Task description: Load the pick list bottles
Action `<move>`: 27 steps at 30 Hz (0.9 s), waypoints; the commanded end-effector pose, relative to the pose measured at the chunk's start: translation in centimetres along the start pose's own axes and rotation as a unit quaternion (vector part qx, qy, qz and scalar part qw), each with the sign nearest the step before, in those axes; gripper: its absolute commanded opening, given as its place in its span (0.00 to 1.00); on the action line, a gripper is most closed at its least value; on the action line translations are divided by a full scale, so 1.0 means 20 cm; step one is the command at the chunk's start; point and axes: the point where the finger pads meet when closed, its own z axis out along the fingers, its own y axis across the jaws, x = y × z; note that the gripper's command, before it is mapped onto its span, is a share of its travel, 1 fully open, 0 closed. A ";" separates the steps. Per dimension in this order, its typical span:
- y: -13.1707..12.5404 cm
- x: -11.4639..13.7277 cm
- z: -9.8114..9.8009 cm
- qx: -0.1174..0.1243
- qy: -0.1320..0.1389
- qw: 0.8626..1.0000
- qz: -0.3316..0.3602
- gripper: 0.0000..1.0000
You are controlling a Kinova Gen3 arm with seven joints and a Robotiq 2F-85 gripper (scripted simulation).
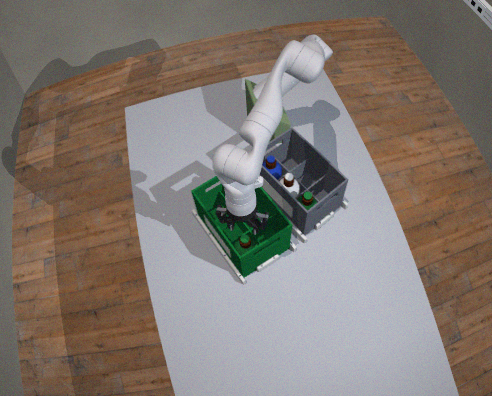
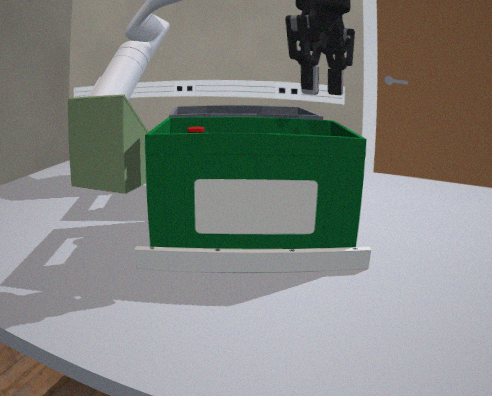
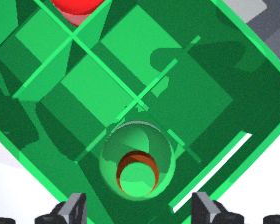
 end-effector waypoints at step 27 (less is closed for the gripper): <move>0.00 0.00 0.13 0.000 -0.001 1.000 0.000 0.67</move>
